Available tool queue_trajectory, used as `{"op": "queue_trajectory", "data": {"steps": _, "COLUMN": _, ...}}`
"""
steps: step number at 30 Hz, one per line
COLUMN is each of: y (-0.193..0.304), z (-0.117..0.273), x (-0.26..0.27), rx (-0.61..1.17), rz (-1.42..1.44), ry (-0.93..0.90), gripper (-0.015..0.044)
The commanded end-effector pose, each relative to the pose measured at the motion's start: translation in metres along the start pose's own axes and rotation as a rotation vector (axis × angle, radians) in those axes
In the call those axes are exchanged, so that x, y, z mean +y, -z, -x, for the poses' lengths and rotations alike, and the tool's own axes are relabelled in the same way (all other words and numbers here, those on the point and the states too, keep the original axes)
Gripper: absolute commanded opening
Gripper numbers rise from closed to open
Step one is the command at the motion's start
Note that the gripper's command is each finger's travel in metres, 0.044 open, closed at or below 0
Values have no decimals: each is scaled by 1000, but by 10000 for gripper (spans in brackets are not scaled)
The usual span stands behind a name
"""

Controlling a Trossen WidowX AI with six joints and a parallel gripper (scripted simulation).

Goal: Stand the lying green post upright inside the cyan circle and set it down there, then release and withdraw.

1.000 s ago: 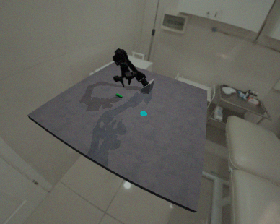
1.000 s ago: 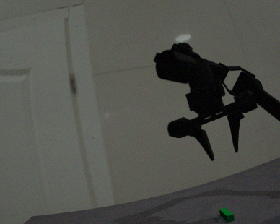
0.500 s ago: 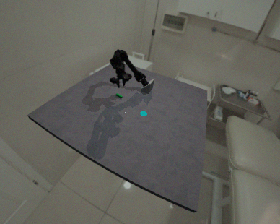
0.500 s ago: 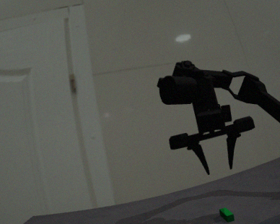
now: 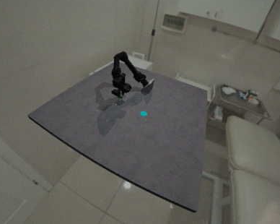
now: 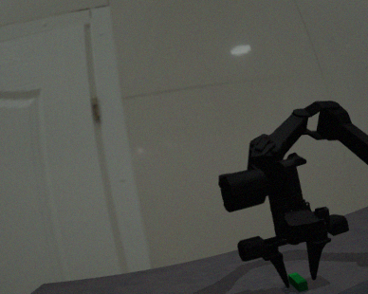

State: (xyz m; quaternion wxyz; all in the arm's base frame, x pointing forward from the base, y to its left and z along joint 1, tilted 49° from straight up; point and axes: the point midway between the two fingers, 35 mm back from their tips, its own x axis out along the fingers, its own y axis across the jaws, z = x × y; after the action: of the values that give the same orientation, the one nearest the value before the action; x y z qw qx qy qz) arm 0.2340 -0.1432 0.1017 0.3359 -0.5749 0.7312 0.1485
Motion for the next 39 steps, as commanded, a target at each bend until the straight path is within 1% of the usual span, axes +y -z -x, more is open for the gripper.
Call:
{"op": "queue_trajectory", "data": {"steps": 1, "y": 1, "z": -4, "x": 1, "rx": 8, "rz": 13, "ry": 6, "gripper": 154}}
{"op": "queue_trajectory", "data": {"steps": 6, "y": 1, "z": -4, "x": 1, "rx": 8, "rz": 13, "ry": 6, "gripper": 23}}
{"op": "queue_trajectory", "data": {"steps": 13, "y": 0, "z": 1, "x": 0, "rx": 6, "rz": 14, "ry": 7, "gripper": 23}}
{"op": "queue_trajectory", "data": {"steps": 39, "y": -4, "z": 83, "x": -3, "rx": -9, "rz": 36, "ry": 19, "gripper": 23}}
